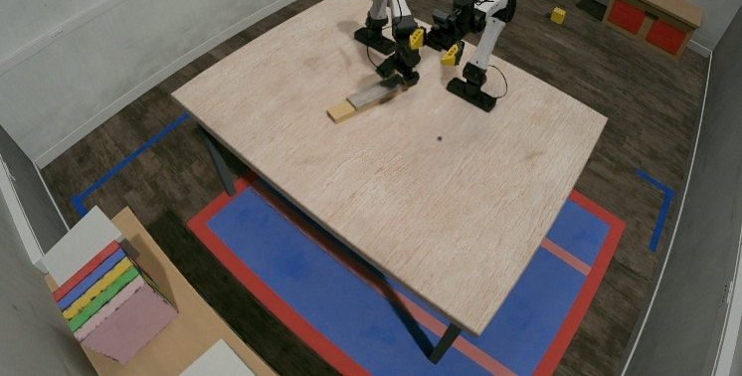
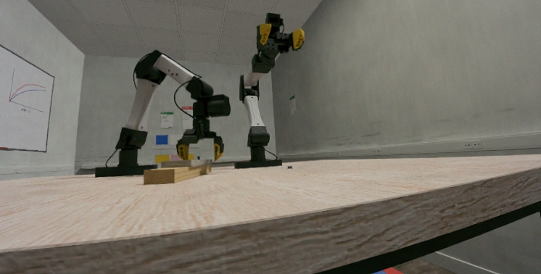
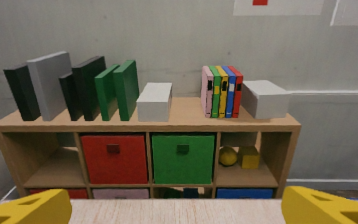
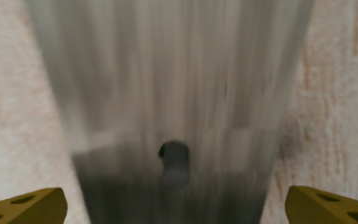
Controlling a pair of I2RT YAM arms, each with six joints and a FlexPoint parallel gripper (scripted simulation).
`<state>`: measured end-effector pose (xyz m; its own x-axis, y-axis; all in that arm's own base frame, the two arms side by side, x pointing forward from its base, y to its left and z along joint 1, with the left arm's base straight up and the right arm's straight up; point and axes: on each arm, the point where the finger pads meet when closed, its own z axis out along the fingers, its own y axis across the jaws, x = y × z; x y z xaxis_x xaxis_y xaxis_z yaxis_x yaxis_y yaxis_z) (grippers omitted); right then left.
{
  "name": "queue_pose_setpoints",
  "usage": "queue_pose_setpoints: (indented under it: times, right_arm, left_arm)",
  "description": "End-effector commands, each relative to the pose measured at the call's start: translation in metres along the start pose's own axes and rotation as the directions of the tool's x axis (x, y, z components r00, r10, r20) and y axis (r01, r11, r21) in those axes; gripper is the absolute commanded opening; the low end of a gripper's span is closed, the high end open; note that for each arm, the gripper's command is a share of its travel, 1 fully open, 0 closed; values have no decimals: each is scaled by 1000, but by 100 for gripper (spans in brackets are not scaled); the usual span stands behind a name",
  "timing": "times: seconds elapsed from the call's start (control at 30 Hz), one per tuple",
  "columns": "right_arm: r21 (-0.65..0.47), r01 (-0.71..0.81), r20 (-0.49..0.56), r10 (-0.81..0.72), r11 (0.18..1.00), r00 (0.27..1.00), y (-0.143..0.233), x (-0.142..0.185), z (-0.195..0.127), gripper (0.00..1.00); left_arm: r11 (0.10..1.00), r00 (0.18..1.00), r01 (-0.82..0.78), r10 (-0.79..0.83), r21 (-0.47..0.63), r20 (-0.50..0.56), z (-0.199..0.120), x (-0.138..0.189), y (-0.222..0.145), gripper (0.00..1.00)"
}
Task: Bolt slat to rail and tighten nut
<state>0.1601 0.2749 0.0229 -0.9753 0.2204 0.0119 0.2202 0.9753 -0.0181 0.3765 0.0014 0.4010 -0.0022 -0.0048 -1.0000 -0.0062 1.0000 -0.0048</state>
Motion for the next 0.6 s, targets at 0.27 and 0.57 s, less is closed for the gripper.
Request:
queue_pose_setpoints:
  times: [0.27,0.57]
  right_arm:
    - [-28,-3,23,3,1000,1000,4,-1,-44,100]
    - [-23,-3,21,3,1000,1000,2,-1,-43,100]
  left_arm:
    - [1000,1000,-5,5,6,16,-2,-6,-1,100]
    - [1000,1000,-5,5,6,16,-2,-6,-1,100]
